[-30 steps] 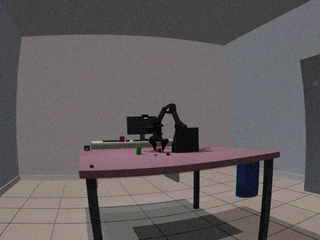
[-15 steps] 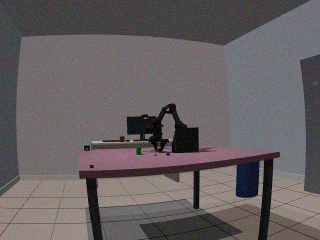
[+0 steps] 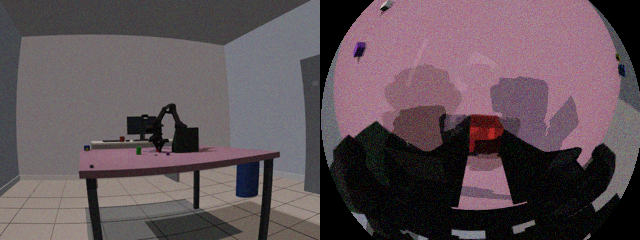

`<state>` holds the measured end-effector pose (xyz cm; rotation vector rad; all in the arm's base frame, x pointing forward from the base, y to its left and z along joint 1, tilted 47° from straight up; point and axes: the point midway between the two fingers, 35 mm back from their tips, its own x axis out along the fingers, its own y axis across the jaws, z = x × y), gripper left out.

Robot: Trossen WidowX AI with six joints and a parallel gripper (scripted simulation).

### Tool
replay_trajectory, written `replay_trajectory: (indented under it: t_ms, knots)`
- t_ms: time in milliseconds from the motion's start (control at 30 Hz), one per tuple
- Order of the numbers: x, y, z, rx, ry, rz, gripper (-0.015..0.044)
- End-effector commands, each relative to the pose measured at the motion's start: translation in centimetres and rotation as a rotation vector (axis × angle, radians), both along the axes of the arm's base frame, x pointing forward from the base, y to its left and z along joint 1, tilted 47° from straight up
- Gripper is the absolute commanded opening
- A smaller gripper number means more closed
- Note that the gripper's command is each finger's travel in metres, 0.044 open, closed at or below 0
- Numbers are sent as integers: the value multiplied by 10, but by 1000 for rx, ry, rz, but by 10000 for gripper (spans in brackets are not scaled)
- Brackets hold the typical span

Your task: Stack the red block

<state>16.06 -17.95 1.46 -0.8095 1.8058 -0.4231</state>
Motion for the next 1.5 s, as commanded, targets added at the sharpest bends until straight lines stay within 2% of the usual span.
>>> replay_trajectory:
  t_ms: [0, 867, 1233, 1467]
  knots:
    - [2, 4, 4, -3, -1, -1, 0]
    - [24, 80, 77, 1, -2, -1, 0]
    - [27, 82, 79, 2, 0, -1, 0]
    - [48, 85, 75, 24, 21, 1, 0]
